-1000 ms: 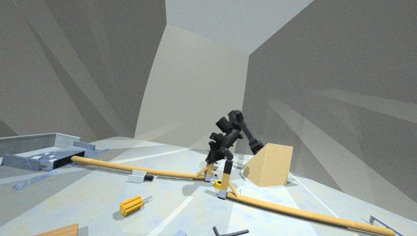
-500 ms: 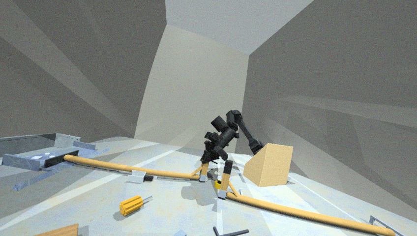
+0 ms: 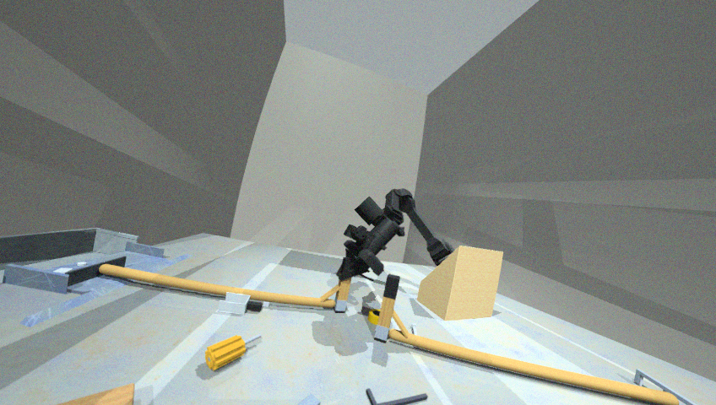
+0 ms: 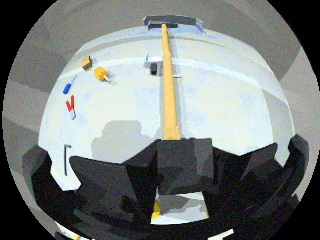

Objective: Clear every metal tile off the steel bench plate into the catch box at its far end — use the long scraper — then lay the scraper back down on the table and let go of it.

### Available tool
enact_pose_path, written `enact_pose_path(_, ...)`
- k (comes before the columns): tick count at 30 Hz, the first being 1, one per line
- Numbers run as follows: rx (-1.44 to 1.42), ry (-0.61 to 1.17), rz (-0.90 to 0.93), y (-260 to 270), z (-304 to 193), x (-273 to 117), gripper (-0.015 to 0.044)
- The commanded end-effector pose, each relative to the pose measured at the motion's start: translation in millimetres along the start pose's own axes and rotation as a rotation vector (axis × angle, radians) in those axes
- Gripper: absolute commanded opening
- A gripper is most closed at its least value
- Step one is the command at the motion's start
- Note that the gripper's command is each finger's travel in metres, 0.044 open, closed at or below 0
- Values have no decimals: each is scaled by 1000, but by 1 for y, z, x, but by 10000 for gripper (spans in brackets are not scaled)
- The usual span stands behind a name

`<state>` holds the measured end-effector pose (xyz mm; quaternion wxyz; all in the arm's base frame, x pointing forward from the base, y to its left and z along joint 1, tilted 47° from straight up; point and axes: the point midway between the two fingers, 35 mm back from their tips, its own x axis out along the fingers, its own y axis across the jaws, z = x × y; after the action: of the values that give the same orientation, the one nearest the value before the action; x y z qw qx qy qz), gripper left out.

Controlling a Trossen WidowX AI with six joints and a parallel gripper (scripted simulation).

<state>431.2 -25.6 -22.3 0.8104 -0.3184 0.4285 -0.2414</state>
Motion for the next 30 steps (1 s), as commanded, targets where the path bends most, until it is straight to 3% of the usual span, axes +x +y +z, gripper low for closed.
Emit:
enact_pose_path(1,3,-10,5,1,10,3,0)
enact_pose_path(30,4,-11,4,0,49,30,0)
